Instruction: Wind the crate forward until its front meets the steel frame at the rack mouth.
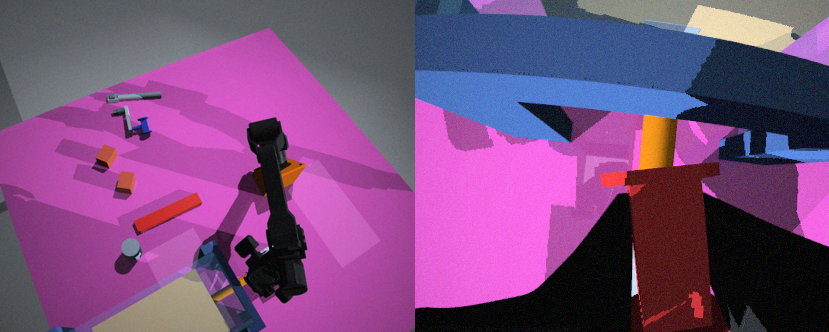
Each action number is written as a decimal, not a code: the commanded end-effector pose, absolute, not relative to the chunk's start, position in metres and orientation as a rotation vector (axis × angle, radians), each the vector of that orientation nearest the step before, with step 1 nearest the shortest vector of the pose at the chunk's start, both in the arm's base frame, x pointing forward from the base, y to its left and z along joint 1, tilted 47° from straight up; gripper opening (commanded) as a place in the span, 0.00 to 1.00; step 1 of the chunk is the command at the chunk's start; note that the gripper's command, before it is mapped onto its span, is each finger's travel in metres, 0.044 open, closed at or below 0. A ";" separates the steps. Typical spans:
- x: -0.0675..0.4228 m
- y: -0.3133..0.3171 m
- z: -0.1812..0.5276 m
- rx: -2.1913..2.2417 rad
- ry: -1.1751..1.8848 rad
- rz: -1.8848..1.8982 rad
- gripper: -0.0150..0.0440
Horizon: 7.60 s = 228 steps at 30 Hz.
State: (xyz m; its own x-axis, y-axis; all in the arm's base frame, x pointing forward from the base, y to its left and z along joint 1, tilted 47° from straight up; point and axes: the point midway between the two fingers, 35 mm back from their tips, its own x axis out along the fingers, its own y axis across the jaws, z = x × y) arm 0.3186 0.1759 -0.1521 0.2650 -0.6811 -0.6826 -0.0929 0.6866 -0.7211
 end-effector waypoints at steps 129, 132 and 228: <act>0.198 0.262 -0.207 -0.710 1.281 -0.420 0.25; 0.194 0.262 -0.206 -0.710 1.281 -0.420 0.25; 0.118 0.213 -0.141 -0.716 1.287 -0.421 0.25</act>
State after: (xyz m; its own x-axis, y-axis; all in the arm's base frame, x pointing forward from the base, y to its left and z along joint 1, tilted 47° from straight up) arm 0.1222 0.2239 -0.1470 0.2546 -0.6280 -0.7354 -0.0941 0.7407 -0.6652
